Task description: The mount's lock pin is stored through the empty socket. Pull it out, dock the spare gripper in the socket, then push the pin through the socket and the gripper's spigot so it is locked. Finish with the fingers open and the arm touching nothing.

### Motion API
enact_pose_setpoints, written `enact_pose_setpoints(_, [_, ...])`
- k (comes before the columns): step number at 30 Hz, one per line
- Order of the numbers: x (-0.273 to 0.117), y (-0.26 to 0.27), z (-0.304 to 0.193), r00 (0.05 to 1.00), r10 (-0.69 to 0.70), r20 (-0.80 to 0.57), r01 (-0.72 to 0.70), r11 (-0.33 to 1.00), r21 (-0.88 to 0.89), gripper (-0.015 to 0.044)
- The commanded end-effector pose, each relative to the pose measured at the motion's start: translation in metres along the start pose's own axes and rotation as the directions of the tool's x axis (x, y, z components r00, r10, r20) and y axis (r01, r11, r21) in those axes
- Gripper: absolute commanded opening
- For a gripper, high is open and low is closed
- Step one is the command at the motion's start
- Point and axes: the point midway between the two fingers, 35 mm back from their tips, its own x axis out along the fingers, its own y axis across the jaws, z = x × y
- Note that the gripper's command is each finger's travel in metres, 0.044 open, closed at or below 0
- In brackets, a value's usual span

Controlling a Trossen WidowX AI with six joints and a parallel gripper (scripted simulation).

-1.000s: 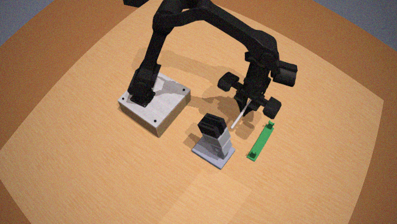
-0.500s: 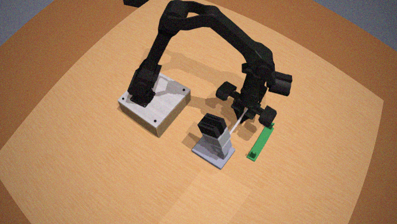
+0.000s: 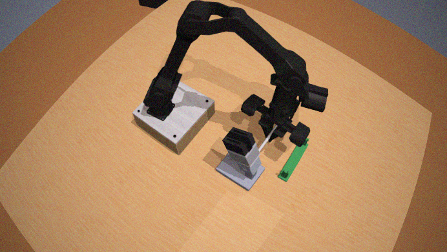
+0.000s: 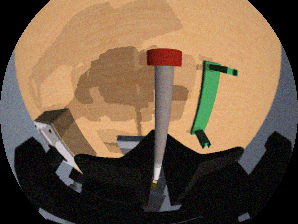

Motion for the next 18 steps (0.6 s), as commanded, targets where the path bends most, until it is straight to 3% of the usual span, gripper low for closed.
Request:
enact_pose_setpoints(1, [0.0,0.0,-0.003,1.0,-0.001,0.003,0.001,1.0,-0.003,0.0])
enact_pose_setpoints(18, [0.003,0.001,-0.014,1.0,0.002,0.003,-0.002,1.0,-0.003,0.0])
